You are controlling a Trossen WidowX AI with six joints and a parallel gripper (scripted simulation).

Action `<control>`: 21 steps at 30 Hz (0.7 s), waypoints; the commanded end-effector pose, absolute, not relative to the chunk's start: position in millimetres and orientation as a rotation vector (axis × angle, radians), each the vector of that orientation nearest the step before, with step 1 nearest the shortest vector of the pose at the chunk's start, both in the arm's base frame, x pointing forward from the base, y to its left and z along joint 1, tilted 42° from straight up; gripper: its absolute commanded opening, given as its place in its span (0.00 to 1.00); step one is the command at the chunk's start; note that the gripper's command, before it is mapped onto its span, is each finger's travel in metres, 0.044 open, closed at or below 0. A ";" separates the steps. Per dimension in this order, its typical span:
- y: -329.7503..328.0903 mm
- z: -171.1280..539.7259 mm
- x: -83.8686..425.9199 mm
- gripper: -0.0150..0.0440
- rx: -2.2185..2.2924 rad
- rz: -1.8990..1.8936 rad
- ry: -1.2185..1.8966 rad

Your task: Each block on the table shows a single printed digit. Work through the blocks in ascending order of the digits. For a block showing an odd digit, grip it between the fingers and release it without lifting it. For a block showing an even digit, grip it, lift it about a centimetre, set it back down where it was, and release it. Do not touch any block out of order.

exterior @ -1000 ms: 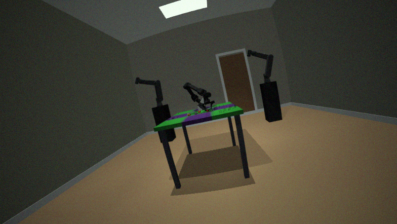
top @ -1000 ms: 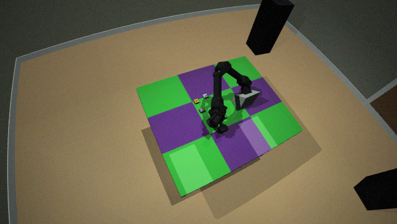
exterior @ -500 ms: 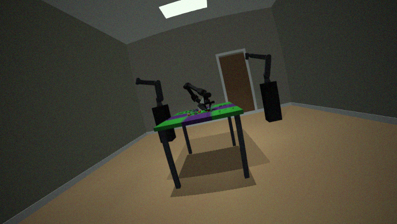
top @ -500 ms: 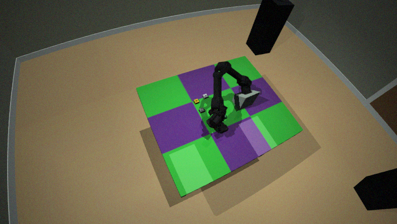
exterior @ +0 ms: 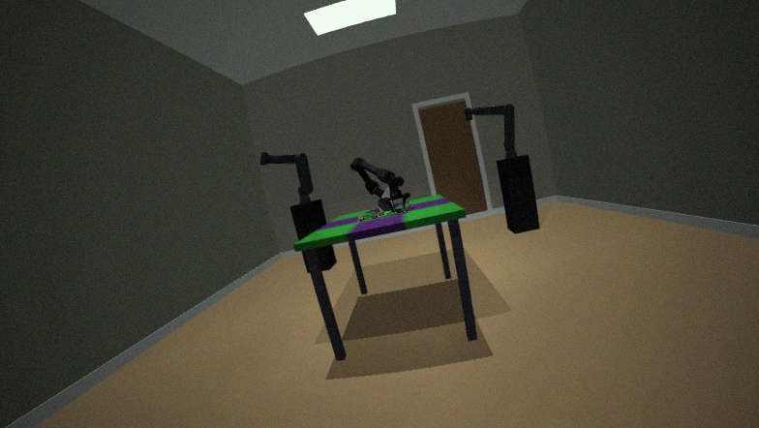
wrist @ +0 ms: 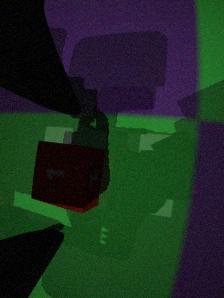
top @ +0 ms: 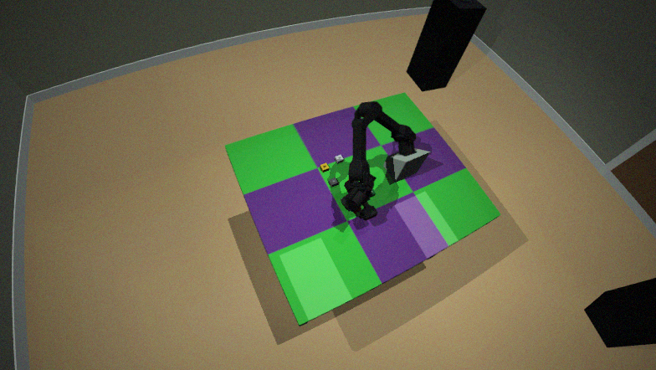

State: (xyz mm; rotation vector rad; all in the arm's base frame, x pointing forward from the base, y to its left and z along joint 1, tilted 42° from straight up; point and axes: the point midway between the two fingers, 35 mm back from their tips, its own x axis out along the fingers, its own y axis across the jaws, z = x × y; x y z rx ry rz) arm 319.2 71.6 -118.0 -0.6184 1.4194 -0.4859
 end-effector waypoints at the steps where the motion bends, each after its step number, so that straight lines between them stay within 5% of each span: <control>1: 70.5 -118.5 319.1 0.93 -0.628 -0.485 1.419; 10: 94.7 -91.5 315.5 0.93 -0.627 -0.484 1.420; 21: 148.2 -30.8 307.2 0.46 -0.625 -0.481 1.422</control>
